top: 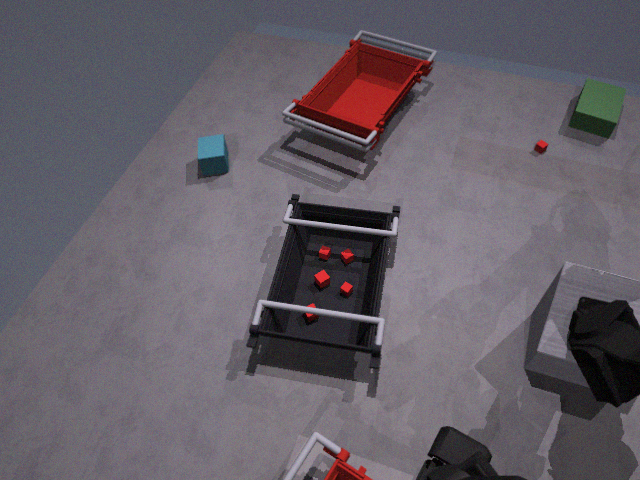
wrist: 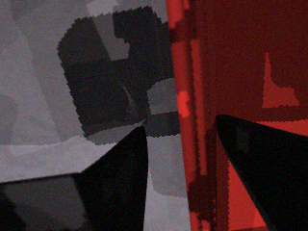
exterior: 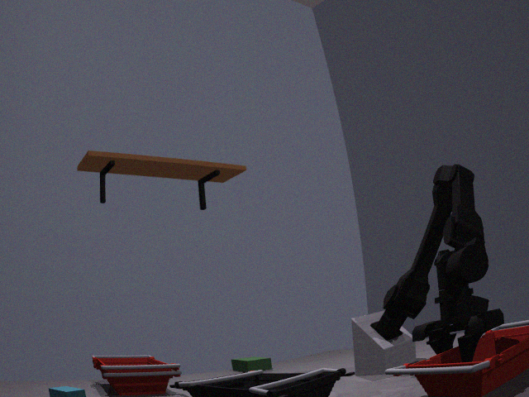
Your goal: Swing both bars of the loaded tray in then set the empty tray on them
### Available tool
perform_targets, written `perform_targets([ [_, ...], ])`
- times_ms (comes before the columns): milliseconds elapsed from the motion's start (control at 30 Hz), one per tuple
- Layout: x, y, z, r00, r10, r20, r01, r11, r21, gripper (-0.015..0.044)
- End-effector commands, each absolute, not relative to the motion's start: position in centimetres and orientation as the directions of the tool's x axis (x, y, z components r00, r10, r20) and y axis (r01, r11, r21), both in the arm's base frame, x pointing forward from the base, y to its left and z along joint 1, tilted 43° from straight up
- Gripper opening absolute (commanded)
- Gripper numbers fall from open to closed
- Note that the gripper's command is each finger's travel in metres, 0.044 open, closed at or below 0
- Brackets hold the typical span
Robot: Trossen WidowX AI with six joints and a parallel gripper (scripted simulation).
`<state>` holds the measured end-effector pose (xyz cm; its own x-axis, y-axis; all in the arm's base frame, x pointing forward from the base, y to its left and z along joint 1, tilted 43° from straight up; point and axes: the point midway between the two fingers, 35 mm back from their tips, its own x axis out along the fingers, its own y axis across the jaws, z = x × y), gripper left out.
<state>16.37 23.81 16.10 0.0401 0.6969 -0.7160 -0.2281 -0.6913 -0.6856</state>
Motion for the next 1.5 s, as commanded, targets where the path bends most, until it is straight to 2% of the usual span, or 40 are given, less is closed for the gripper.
perform_targets([
  [0,16.4,23.7,15.9,0.040,0.692,-0.721,-0.235,-0.695,-0.680,0.0167],
  [833,16.4,23.4,16.2,0.040,0.691,-0.722,-0.234,-0.696,-0.679,0.0000],
  [1467,16.1,18.2,21.6,0.041,0.688,-0.725,-0.234,-0.699,-0.676,0.0000],
])
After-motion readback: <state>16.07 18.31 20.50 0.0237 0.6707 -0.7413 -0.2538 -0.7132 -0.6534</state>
